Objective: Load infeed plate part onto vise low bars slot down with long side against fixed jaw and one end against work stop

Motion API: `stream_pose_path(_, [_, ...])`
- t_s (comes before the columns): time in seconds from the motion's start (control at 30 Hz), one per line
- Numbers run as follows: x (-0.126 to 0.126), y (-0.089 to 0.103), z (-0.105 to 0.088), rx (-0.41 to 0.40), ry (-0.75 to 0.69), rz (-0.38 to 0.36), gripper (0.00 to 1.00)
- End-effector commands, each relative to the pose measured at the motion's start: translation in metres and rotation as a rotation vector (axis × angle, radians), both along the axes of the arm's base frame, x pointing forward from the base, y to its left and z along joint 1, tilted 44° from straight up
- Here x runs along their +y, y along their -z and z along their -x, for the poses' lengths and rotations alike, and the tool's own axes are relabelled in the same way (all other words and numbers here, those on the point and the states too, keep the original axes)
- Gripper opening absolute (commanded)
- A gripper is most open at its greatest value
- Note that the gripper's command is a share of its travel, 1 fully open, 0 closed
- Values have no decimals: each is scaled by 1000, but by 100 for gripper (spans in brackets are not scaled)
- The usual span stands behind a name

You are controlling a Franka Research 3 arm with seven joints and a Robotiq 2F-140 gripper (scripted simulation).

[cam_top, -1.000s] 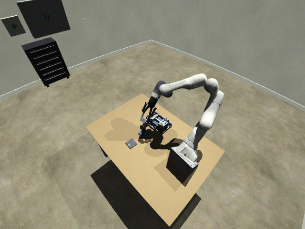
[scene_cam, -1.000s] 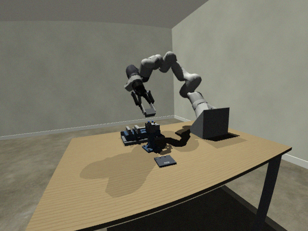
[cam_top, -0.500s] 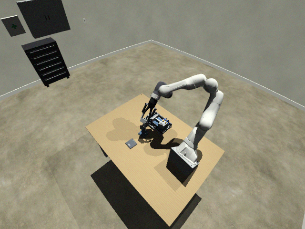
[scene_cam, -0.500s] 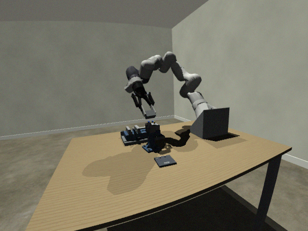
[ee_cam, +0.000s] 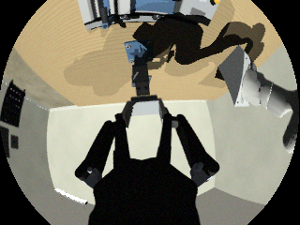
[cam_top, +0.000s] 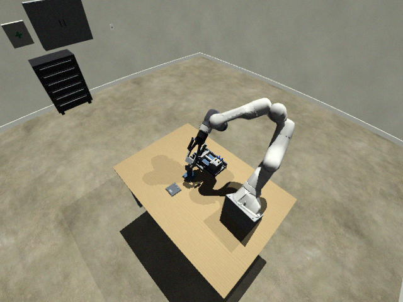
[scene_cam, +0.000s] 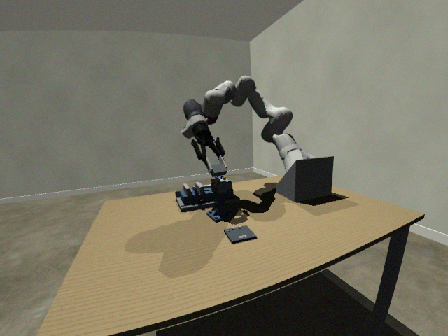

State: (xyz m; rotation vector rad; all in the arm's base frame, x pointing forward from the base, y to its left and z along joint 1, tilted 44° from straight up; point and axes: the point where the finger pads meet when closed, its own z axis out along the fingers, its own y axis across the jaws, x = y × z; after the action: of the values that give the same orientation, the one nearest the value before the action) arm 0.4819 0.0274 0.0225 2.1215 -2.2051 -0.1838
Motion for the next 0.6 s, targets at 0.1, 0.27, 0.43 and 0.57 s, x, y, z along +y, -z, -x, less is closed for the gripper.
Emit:
stream_pose_path(0.1, [-4,4,-2,-8,-7,-4,0])
stream_pose_path(0.27, [-8,8,-1,-8,-7,-4,0])
stream_pose_path(0.43, [-12,12,0,-8,-7,-4,0])
stream_pose_path(0.57, [-14,14,0,-8,-7,-4,0])
